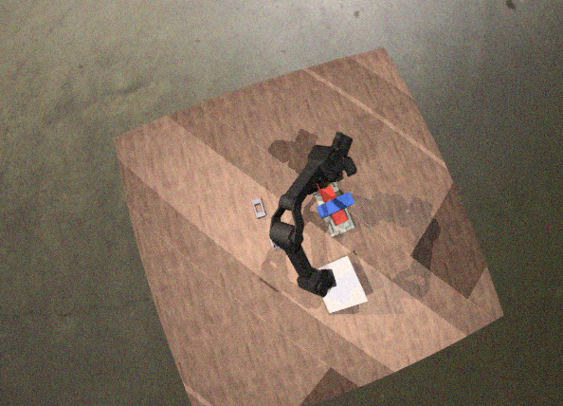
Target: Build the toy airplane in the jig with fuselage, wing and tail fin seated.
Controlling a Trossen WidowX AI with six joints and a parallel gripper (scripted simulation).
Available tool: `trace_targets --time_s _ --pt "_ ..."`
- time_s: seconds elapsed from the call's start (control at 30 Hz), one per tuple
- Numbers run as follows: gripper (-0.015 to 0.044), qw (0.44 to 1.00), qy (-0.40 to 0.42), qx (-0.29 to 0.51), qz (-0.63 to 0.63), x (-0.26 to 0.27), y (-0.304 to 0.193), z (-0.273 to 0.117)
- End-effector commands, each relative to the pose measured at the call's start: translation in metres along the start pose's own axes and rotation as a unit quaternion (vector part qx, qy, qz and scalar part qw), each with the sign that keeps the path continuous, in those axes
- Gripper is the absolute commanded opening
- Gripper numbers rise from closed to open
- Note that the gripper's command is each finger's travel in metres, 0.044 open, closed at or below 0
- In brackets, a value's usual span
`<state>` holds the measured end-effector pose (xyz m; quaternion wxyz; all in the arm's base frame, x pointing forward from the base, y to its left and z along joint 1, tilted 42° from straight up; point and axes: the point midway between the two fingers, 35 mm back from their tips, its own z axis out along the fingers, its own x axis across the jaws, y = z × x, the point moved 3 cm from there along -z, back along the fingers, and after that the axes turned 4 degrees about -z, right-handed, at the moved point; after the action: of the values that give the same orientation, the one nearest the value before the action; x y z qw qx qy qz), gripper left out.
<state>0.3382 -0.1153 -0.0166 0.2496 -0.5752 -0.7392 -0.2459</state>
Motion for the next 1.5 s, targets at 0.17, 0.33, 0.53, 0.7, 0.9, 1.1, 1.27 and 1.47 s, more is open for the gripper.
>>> trace_targets --time_s 0.17,0.33,0.53,0.7,0.9,1.1,1.27,1.47 --pt "0.0065 1.000 0.002 0.002 0.002 0.001 -0.001 0.016" --pt "0.0065 1.000 0.002 0.002 0.002 0.001 -0.001 0.024" --pt "0.0065 1.000 0.002 0.002 0.002 0.001 -0.001 0.034" --pt "0.0065 1.000 0.002 0.002 0.002 0.001 -0.001 0.036" --pt "0.0065 1.000 0.002 0.002 0.002 0.001 -0.001 0.036" --pt "0.0005 1.000 0.000 0.003 0.000 0.001 -0.001 0.035" --pt "0.0026 1.000 0.000 0.003 0.000 0.001 -0.001 0.035" --pt "0.0184 1.000 0.000 0.003 0.000 0.001 -0.001 0.035"
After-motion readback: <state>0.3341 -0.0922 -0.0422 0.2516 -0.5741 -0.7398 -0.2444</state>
